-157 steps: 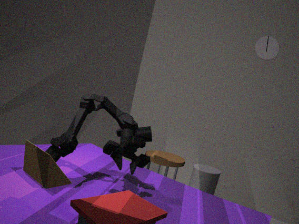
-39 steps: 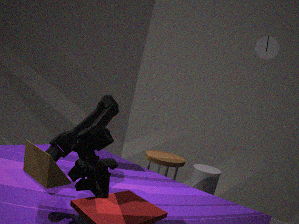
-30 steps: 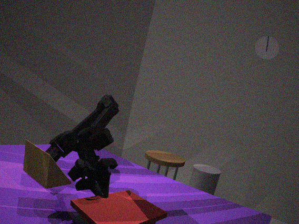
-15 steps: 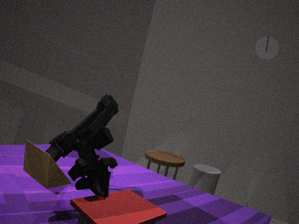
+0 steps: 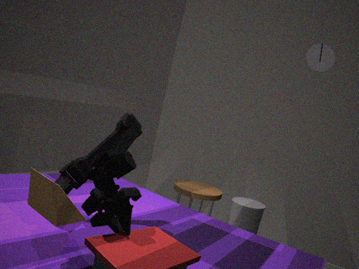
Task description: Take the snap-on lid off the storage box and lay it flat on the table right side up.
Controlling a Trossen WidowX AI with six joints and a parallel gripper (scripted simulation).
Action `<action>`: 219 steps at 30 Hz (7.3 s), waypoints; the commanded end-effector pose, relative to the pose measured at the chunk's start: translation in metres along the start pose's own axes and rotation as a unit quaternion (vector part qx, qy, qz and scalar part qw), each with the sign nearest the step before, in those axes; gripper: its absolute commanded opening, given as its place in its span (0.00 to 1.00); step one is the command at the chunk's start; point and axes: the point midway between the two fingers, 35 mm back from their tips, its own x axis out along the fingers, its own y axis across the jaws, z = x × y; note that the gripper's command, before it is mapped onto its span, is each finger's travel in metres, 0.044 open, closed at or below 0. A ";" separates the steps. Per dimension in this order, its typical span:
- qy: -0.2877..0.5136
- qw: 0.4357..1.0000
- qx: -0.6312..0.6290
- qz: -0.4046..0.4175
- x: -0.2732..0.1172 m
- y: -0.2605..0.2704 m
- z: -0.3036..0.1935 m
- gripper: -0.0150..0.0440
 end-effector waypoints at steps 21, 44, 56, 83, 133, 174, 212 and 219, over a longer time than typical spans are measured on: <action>0.001 1.000 -0.002 0.000 -0.004 0.004 0.000 0.25; 0.000 1.000 0.000 0.001 -0.005 0.007 0.001 0.25; 0.000 1.000 0.000 0.001 -0.004 0.007 0.001 0.25; 0.000 1.000 0.000 0.001 -0.002 0.009 0.001 0.25; 0.000 1.000 0.000 0.000 -0.006 0.018 0.001 0.25; 0.000 1.000 -0.001 0.000 -0.024 0.073 0.001 0.25; -0.001 1.000 -0.001 0.000 -0.041 0.124 0.000 0.25; -0.001 1.000 -0.001 0.000 -0.047 0.131 0.001 0.25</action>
